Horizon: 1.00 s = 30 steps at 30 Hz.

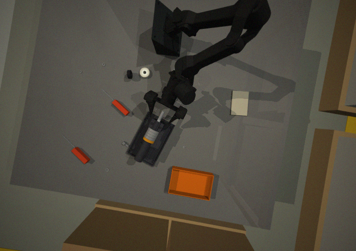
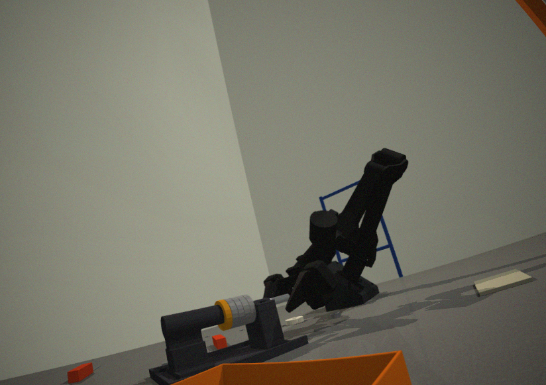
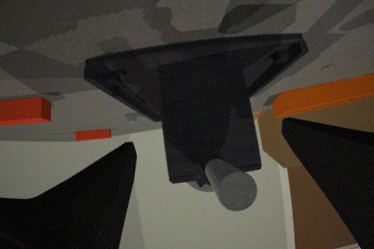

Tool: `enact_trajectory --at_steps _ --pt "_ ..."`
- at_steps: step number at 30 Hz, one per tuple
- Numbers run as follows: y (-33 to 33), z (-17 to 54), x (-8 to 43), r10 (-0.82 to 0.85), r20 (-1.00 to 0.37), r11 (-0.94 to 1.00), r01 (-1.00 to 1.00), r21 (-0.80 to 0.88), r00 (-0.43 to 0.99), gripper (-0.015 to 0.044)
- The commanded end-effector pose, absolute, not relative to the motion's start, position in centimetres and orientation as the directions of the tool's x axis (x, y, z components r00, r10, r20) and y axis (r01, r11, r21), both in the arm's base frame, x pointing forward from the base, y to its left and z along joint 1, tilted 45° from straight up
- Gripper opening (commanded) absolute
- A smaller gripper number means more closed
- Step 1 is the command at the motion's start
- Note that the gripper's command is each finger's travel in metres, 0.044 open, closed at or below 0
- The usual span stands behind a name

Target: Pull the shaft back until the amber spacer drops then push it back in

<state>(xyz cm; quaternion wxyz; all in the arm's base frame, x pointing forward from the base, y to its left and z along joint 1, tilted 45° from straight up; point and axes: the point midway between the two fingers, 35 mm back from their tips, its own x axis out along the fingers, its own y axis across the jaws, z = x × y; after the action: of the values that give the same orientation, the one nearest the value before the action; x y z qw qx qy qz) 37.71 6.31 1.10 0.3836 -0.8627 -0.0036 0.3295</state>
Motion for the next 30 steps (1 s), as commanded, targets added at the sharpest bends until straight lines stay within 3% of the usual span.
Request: enact_trajectory --at_steps 1,8,23,30 --pt "6.14 1.44 38.13 0.254 -0.562 -0.703 -0.248 -0.667 0.787 0.0440" --pt "6.12 1.48 38.18 0.254 -0.562 -0.703 -0.248 -0.667 0.787 0.0440" --pt "6.13 1.28 37.95 0.255 -0.566 -0.704 -0.250 -0.664 0.784 0.0046" --pt "6.13 1.29 37.89 0.255 -0.564 -0.704 -0.249 -0.665 0.786 0.0000"
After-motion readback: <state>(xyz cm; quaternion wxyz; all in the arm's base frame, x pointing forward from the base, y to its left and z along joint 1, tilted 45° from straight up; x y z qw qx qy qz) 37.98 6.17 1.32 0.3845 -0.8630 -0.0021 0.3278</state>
